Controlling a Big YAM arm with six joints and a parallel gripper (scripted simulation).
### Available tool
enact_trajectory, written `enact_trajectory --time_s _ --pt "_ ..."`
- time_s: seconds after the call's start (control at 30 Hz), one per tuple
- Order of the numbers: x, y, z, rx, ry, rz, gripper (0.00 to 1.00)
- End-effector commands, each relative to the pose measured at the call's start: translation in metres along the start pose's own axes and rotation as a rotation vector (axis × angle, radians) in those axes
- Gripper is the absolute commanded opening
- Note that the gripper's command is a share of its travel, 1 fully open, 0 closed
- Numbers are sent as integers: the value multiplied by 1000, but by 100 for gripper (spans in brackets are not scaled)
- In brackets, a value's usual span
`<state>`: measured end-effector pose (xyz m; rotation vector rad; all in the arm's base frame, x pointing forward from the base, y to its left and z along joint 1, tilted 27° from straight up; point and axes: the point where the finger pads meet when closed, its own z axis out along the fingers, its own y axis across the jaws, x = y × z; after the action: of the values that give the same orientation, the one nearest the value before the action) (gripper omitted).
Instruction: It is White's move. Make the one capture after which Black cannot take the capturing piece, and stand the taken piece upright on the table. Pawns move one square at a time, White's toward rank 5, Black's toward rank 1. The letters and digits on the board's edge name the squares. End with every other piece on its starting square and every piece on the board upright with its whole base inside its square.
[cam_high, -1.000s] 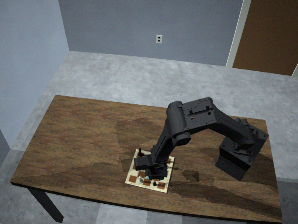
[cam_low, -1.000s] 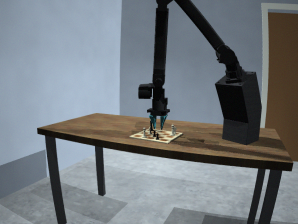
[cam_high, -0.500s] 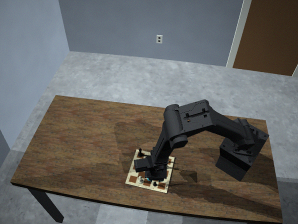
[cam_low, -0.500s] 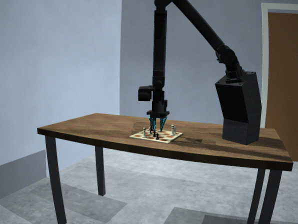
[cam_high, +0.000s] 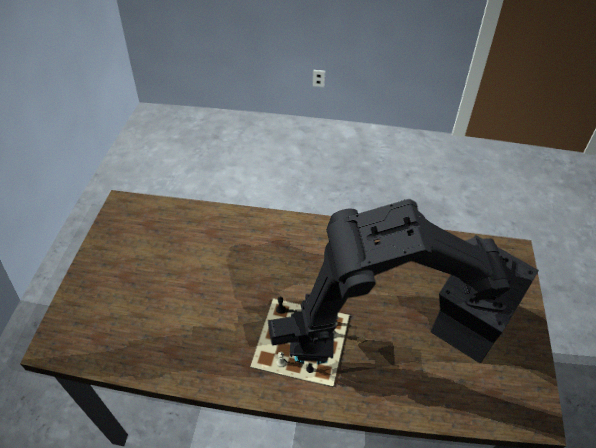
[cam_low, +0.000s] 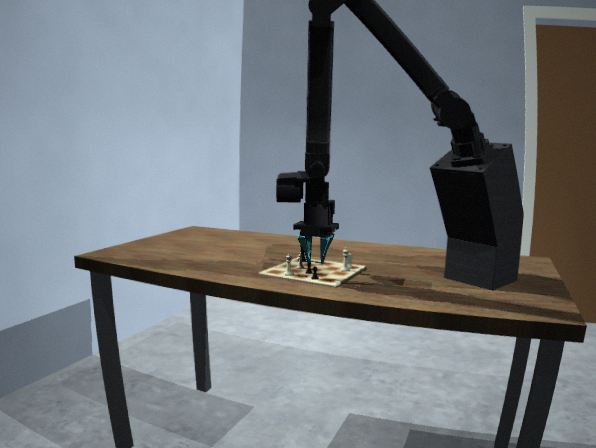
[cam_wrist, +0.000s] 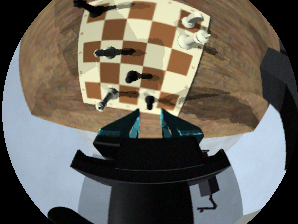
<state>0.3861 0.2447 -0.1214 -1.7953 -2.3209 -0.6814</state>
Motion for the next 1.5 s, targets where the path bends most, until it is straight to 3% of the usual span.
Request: enact_trajectory --time_s 0.0,1.47 --pt "7 6 -2 -13 3 -3 33" --pt "15 12 -7 -23 5 -3 33"
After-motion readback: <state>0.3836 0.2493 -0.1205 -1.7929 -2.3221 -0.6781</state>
